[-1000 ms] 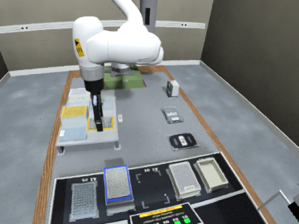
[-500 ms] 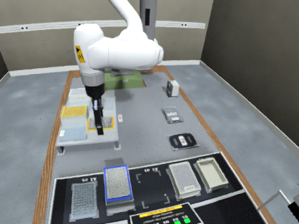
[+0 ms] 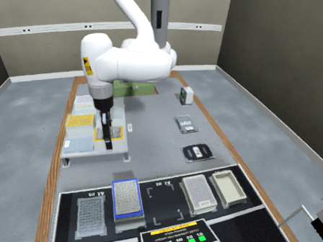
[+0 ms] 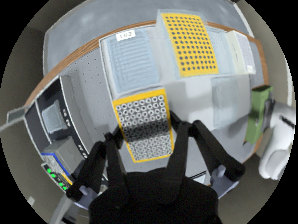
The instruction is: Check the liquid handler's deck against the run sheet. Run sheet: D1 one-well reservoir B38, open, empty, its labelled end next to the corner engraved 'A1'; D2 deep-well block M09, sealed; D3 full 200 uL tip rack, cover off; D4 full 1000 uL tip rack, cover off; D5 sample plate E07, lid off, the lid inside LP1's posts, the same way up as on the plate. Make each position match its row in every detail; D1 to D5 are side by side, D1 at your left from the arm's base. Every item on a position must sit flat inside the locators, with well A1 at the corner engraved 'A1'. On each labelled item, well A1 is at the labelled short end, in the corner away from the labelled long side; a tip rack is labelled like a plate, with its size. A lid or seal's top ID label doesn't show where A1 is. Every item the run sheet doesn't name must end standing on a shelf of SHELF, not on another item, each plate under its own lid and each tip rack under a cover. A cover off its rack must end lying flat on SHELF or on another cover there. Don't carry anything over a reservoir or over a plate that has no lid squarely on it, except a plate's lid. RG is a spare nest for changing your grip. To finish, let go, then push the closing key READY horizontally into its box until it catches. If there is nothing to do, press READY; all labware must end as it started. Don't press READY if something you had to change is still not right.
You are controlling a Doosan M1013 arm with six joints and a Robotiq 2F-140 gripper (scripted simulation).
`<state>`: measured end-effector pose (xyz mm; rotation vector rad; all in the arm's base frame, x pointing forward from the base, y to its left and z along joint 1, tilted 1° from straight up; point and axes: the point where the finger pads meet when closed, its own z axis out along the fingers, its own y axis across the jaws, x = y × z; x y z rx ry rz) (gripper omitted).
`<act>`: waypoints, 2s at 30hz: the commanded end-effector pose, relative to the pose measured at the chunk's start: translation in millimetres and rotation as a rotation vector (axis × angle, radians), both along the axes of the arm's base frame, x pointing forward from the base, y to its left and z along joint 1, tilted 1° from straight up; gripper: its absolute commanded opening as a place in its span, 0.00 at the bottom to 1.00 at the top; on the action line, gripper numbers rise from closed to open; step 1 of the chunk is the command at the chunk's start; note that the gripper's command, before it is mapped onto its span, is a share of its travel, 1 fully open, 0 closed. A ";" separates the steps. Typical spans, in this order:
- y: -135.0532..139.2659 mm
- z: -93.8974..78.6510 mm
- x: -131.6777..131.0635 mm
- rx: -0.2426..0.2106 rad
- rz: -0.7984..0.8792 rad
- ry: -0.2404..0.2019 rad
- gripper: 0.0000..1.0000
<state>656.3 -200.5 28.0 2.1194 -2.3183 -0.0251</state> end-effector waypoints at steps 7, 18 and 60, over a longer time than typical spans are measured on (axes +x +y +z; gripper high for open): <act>3.1 -4.6 0.7 -0.001 0.001 -0.004 0.66; 3.3 -4.4 0.4 -0.001 0.000 -0.004 0.66; 3.6 -4.3 0.1 -0.001 0.000 -0.004 0.10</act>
